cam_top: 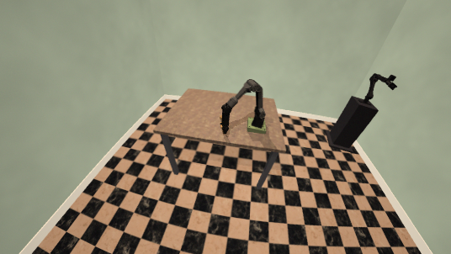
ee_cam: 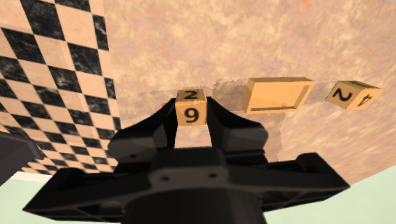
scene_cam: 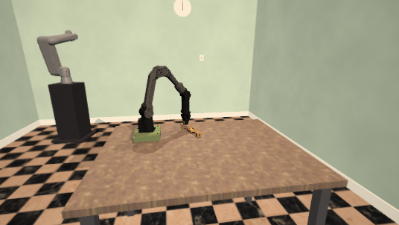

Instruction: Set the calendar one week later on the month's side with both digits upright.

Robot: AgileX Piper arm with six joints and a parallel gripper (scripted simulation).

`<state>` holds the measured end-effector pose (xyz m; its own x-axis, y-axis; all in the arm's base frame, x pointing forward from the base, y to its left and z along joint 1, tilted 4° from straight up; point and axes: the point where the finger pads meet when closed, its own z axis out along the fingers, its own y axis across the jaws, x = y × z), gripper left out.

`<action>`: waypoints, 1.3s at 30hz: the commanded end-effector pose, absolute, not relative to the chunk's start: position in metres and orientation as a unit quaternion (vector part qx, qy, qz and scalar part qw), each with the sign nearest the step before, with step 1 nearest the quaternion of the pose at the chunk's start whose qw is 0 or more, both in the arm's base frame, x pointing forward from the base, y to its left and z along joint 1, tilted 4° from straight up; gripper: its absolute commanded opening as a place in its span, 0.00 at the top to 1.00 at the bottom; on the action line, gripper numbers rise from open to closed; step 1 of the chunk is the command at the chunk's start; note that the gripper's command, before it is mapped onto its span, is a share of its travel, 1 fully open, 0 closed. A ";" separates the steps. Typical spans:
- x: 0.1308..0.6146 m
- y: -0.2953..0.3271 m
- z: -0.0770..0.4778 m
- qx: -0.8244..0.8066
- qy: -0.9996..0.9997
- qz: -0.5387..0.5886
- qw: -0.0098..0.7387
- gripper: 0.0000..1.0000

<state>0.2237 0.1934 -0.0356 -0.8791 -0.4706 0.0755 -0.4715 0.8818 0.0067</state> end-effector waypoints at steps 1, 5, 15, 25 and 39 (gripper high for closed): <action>0.223 0.193 -0.040 0.243 -0.969 0.006 0.039 0.65; 0.223 0.193 -0.043 0.243 -0.969 0.006 0.038 0.65; 0.223 0.193 -0.043 0.243 -0.969 0.006 0.037 0.65; 0.223 0.193 -0.043 0.243 -0.969 0.006 0.037 0.65; 0.223 0.193 -0.043 0.243 -0.969 0.006 0.037 0.65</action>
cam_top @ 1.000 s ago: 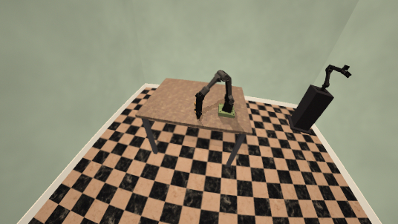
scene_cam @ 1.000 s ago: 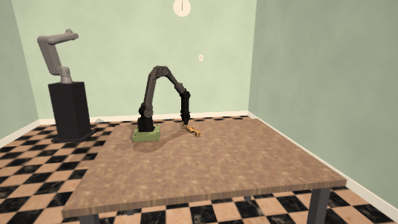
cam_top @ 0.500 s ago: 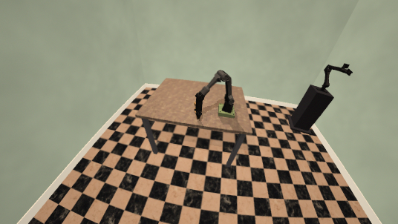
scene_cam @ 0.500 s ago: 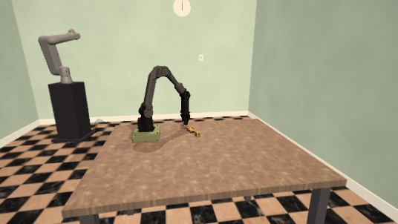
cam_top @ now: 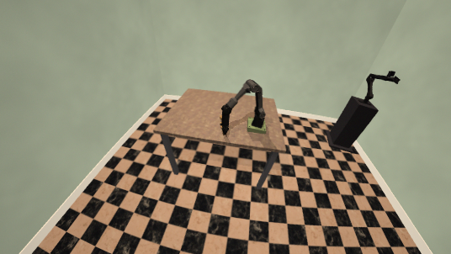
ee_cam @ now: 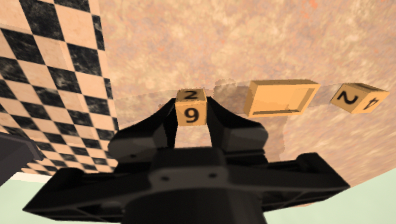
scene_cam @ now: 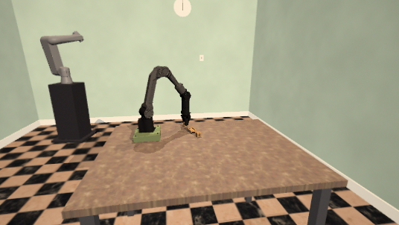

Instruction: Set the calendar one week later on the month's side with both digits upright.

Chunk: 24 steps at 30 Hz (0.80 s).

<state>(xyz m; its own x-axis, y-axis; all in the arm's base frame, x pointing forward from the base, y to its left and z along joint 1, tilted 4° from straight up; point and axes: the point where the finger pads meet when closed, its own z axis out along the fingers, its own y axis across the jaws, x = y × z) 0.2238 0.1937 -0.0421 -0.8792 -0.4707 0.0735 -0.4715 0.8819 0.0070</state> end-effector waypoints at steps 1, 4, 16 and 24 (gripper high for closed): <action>0.223 0.193 -0.043 0.243 -0.969 0.006 0.037 0.65; 0.223 0.193 -0.043 0.243 -0.969 0.006 0.038 0.65; 0.223 0.193 -0.045 0.243 -0.969 0.006 0.038 0.65; 0.223 0.193 -0.047 0.243 -0.969 0.006 0.038 0.65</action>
